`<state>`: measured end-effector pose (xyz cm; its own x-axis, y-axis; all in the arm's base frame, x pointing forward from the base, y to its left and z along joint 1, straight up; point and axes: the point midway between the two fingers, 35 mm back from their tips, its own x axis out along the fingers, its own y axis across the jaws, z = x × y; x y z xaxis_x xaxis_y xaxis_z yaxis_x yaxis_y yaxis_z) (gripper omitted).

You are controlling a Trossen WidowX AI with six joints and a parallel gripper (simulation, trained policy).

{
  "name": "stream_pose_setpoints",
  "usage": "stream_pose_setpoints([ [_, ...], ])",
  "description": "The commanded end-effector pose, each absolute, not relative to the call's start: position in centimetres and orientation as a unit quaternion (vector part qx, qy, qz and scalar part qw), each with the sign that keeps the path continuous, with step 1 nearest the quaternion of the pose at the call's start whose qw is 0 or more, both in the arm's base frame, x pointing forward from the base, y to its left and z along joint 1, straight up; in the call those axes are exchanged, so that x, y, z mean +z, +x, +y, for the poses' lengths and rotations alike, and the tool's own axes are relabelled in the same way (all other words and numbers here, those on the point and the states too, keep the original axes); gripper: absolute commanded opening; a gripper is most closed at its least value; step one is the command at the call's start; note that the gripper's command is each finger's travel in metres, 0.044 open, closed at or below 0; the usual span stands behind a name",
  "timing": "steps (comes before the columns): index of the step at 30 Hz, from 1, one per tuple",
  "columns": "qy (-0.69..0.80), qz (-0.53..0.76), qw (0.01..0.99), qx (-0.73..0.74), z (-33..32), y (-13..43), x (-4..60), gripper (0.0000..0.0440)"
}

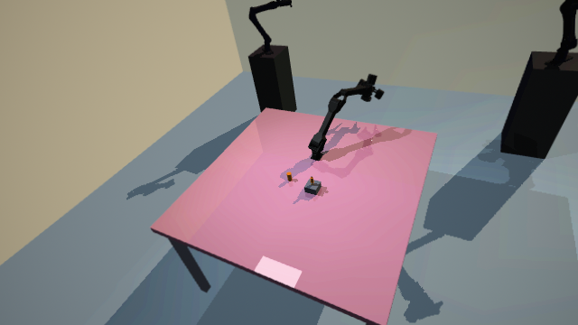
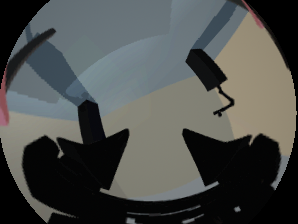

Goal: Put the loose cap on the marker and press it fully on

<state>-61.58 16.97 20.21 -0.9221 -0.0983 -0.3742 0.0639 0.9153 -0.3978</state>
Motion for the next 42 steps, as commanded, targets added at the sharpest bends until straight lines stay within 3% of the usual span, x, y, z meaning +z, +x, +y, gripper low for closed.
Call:
stream_pose_setpoints([
  [1,-0.005,0.958,0.198,-0.207,17.2,-61.4,20.4,0.0374],
  [8,0.018,0.955,0.203,-0.215,18.8,-60.0,22.0,0.0208],
  [42,0.121,0.934,0.217,-0.258,24.3,-50.4,30.5,0.0282],
])
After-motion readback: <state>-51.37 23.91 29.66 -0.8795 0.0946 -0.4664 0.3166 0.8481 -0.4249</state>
